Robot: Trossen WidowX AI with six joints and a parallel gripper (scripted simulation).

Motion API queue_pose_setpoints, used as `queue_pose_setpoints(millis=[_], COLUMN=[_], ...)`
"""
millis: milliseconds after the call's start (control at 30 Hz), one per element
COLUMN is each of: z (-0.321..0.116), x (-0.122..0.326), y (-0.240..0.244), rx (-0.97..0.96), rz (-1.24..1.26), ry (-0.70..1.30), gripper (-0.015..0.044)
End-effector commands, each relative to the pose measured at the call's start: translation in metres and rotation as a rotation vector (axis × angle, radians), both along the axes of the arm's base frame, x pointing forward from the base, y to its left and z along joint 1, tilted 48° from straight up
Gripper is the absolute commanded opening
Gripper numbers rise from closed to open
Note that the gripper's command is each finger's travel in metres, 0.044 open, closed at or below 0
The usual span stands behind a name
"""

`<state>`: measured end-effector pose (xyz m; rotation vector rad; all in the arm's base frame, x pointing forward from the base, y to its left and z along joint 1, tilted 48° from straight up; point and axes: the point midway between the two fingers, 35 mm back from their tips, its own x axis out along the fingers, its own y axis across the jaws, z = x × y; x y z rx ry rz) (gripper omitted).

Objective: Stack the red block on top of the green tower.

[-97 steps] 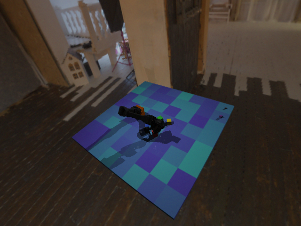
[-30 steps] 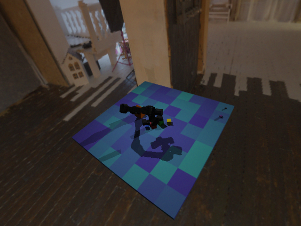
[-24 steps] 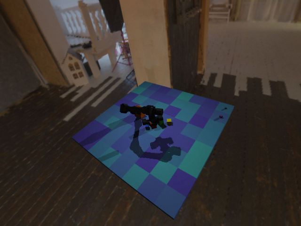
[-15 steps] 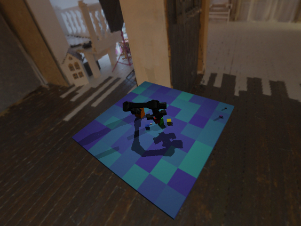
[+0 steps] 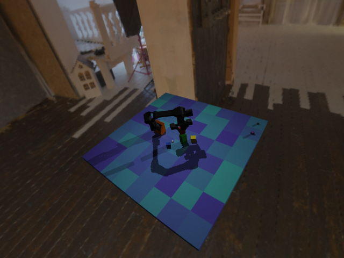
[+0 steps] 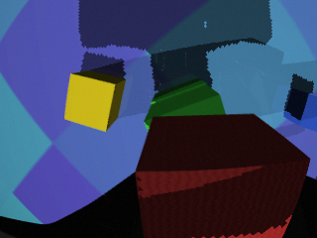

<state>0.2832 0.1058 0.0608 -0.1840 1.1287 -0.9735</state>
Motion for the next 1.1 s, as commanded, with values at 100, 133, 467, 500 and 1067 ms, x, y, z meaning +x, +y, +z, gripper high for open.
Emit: queue_pose_setpoints(millis=[100,133,467,500,1067], z=[-0.003,-0.005,-0.019,-0.019,-0.019], x=[0.0,0.001,0.002,0.002,0.002], y=[-0.001,-0.003,-0.019,-0.019,-0.019], rx=[0.005,0.005,0.004,0.004,0.004], rz=[-0.007,-0.007,-0.007,-0.007,-0.007], ry=[-0.004,-0.004,-0.004,-0.004,-0.004], gripper=[0.0,0.0,0.0,0.0,0.0])
